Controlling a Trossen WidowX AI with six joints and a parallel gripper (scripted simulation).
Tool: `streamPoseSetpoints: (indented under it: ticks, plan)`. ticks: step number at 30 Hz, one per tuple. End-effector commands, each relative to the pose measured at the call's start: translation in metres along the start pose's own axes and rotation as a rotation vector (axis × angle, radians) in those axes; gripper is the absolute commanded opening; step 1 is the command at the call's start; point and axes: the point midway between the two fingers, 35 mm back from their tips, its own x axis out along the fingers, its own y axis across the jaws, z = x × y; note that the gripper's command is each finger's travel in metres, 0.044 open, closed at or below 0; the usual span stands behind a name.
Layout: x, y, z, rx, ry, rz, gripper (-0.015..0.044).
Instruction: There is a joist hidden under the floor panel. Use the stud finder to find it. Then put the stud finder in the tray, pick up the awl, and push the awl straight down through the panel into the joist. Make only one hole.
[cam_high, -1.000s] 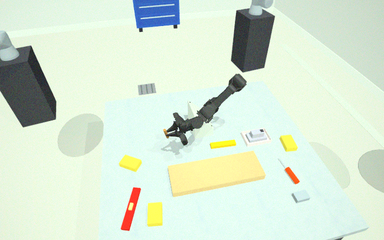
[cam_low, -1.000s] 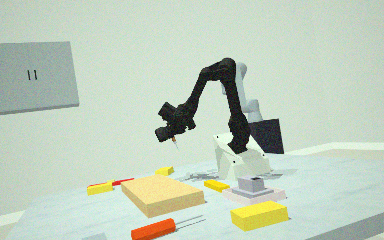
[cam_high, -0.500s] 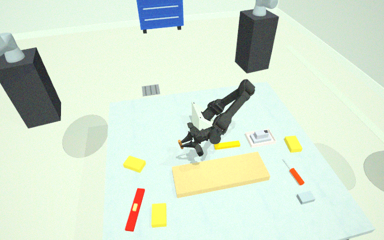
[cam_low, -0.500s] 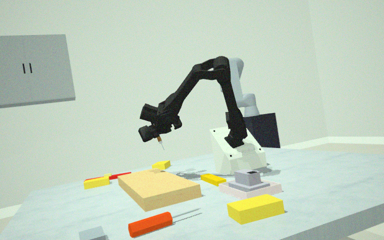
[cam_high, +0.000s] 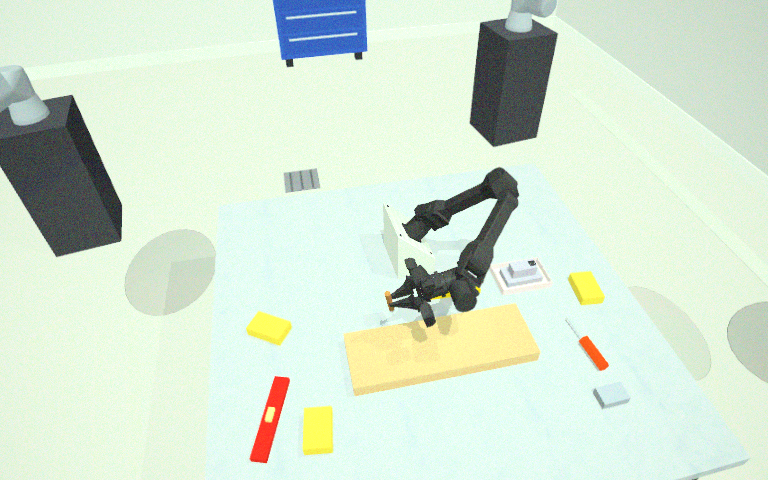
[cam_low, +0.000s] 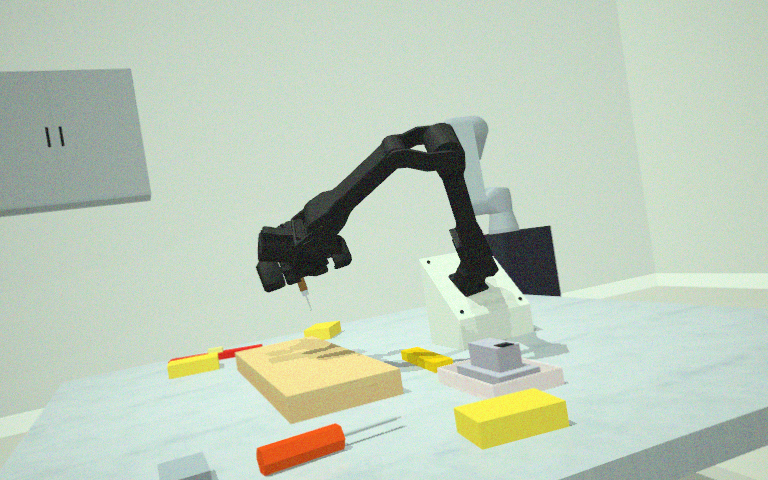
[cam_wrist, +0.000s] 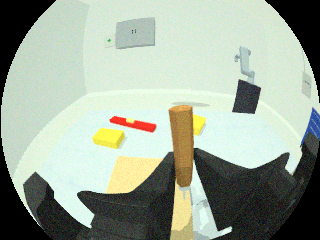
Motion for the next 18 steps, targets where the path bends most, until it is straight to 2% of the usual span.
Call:
streamPoseSetpoints:
  ticks: [1, 18]
  plan:
    - [-0.017, 0.011, -0.006, 0.023, -0.022, -0.011, 0.0]
    - [-0.111, 0.045, -0.041, 0.117, -0.104, -0.004, 0.0]
